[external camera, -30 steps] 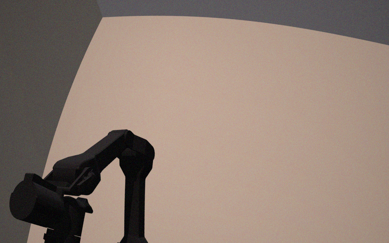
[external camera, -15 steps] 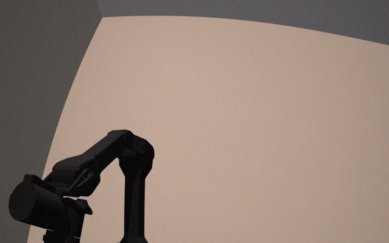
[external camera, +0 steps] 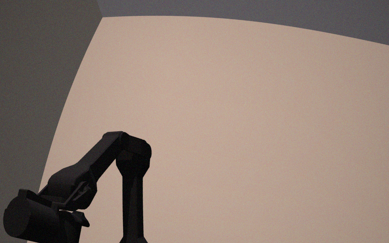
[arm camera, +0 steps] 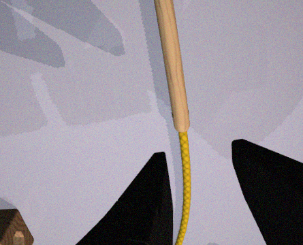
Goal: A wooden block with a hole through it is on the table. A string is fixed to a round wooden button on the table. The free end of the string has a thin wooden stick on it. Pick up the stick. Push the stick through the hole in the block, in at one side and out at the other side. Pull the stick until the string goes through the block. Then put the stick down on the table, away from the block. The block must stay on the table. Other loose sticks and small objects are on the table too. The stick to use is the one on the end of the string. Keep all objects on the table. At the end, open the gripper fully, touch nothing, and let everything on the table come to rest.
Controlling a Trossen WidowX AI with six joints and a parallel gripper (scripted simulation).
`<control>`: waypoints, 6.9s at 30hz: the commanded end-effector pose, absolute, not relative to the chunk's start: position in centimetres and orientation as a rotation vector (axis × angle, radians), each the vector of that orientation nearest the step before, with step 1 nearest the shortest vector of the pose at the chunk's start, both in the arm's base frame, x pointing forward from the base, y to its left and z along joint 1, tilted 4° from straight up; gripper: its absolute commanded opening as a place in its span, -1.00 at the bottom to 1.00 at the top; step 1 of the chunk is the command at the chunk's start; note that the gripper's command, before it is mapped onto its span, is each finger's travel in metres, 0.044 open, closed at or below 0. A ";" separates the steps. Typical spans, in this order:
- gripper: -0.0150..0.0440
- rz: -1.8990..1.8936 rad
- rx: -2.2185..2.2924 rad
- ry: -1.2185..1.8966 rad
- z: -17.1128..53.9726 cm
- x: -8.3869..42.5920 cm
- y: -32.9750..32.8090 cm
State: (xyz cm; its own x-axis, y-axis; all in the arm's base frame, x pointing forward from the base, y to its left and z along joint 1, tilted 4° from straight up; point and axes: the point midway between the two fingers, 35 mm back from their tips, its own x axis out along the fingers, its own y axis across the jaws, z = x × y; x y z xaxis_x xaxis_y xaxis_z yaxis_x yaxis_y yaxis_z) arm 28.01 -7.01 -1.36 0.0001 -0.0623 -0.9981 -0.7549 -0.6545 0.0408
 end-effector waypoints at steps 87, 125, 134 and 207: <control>-0.49 1.713 -1.749 0.844 0.7 27.7 -6.8; -0.49 1.796 -1.628 0.817 3.6 28.9 -9.5; -0.49 1.817 -1.596 0.804 4.5 29.2 -10.3; -0.49 2.094 -1.526 0.685 9.4 31.1 -13.8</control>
